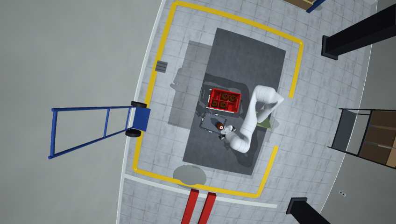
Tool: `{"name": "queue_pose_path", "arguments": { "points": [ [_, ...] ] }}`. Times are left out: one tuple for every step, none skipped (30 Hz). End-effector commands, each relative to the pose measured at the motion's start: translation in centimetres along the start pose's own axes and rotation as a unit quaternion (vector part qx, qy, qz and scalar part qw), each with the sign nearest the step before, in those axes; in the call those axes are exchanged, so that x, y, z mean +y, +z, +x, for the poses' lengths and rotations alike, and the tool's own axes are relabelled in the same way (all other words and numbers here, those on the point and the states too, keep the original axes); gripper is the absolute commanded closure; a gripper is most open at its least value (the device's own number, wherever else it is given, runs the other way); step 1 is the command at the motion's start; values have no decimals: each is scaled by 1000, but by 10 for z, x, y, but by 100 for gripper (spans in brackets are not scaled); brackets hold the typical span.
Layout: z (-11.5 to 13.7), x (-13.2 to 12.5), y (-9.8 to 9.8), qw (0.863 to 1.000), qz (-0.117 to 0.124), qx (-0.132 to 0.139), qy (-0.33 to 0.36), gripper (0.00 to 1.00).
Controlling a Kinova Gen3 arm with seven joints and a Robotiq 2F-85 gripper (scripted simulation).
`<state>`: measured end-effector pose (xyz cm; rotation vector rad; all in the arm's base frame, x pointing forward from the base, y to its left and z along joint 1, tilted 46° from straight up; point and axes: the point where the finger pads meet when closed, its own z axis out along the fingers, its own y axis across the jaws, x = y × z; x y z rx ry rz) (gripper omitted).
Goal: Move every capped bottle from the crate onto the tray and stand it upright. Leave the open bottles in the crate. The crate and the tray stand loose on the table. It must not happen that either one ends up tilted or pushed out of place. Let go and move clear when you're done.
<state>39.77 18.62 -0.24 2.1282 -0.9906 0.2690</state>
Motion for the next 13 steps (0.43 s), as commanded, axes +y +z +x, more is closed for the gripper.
{"name": "queue_pose_path", "arguments": {
  "points": [
    [0,0,-1,1000,1,0,0,0],
    [0,0,-1,1000,1,0,0,0],
    [0,0,-1,1000,1,0,0,0],
    [0,0,-1,1000,1,0,0,0],
    [0,0,-1,1000,1,0,0,0],
    [0,0,-1,1000,1,0,0,0],
    [0,0,-1,1000,1,0,0,0],
    [0,0,-1,1000,1,0,0,0],
    [0,0,-1,1000,1,0,0,0],
    [0,0,-1,1000,1,0,0,0],
    [0,0,-1,1000,1,0,0,0],
    [0,0,-1,1000,1,0,0,0],
    [0,0,-1,1000,1,0,0,0]
  ]
}}
